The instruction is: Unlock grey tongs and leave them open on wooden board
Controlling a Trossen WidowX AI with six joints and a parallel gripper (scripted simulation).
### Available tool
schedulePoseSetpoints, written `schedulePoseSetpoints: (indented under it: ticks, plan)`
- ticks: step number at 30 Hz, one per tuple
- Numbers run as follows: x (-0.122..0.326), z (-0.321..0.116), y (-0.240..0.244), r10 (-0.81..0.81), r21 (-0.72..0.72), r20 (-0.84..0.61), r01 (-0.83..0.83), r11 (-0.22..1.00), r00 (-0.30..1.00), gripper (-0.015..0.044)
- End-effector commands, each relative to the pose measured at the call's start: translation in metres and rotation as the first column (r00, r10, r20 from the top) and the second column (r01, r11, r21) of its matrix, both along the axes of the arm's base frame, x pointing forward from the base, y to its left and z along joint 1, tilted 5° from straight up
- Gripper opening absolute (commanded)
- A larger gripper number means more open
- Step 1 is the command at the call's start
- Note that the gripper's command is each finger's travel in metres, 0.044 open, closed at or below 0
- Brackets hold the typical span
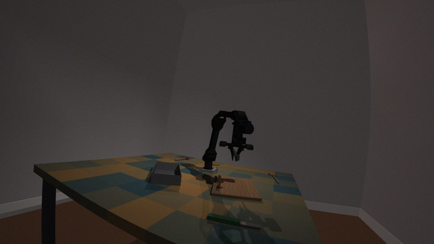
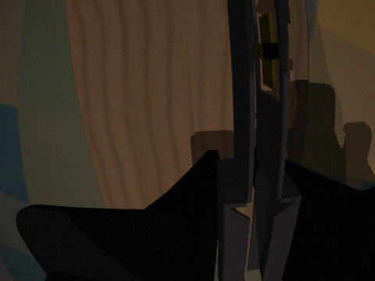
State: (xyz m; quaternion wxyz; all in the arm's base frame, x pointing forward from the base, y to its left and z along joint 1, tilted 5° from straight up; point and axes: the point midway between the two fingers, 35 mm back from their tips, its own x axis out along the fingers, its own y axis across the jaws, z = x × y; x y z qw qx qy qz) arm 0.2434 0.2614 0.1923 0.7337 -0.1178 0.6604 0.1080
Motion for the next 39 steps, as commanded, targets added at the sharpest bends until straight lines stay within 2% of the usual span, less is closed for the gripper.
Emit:
schedulePoseSetpoints:
  ticks: [1, 39]
  plan:
    - [0.001, -0.005, 0.001, -0.002, 0.004, -0.001, 0.002, 1.000, 1.000, -0.0150]
    - [0.010, -0.067, 0.004, -0.002, 0.004, 0.000, 0.002, 1.000, 1.000, -0.0150]
